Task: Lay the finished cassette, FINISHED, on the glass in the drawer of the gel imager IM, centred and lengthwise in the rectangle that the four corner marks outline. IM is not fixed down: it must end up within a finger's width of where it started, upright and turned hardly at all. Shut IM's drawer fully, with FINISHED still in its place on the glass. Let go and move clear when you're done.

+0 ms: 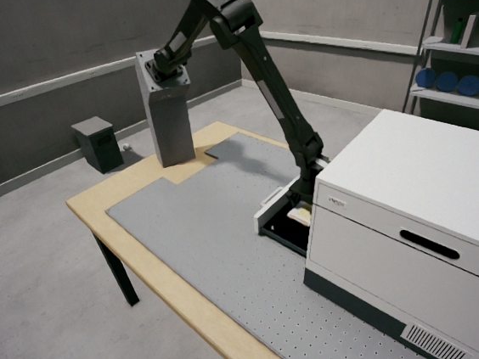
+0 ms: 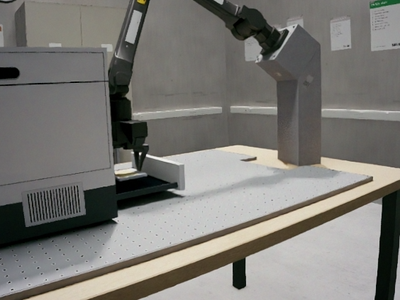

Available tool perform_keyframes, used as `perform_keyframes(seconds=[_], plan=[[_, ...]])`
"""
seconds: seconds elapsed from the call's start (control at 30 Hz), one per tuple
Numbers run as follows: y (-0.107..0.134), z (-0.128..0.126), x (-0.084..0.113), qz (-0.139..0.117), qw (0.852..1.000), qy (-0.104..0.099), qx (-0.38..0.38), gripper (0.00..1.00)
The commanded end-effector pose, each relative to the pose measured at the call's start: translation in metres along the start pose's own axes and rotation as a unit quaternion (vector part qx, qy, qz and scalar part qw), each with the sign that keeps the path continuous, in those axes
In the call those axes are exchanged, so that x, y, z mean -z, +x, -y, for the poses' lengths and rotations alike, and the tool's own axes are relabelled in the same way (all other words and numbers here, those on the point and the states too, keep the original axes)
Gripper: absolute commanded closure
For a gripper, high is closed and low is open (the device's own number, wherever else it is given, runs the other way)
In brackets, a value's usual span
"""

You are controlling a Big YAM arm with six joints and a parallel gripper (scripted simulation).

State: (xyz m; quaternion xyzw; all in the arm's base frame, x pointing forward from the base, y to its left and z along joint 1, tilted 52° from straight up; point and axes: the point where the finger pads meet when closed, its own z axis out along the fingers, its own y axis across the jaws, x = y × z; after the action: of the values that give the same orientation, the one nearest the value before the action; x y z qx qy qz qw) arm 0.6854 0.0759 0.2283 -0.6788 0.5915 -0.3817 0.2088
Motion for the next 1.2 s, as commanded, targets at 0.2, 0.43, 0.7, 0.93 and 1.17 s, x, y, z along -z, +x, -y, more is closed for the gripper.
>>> perform_keyframes(seconds=[0.2, 0.43, 0.7, 0.93, 1.17], plan=[[0.010, 0.020, 0.000, -0.004, 1.000, 0.018, -0.005, 0.22], [0.010, 0.024, 0.004, -0.003, 1.000, 0.023, -0.005, 0.22], [0.008, 0.019, -0.005, -0.003, 1.000, 0.017, -0.003, 0.22], [0.008, 0.015, -0.012, -0.003, 1.000, 0.012, -0.003, 0.22], [0.007, 0.015, -0.014, -0.003, 1.000, 0.012, -0.002, 0.22]])
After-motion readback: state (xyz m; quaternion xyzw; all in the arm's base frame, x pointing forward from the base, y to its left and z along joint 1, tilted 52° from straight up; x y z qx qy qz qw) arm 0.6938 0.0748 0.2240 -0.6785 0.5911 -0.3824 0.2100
